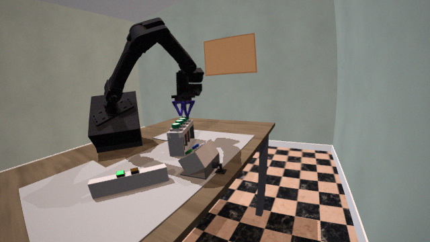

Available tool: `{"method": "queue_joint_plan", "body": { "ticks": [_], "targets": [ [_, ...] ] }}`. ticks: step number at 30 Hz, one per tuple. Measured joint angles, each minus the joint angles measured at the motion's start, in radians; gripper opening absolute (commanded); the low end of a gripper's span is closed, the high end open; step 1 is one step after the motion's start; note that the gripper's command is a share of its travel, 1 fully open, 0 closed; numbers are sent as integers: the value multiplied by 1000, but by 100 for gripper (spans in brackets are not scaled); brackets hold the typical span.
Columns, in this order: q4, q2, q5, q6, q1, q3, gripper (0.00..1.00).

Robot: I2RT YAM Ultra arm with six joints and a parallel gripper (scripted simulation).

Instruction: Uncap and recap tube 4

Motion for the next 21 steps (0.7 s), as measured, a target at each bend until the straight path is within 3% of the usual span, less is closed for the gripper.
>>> {"method": "queue_joint_plan", "body": {
  "ticks": [21],
  "targets": [
    [67, 5, 3, -40, -10, -16, 49]
  ]
}}
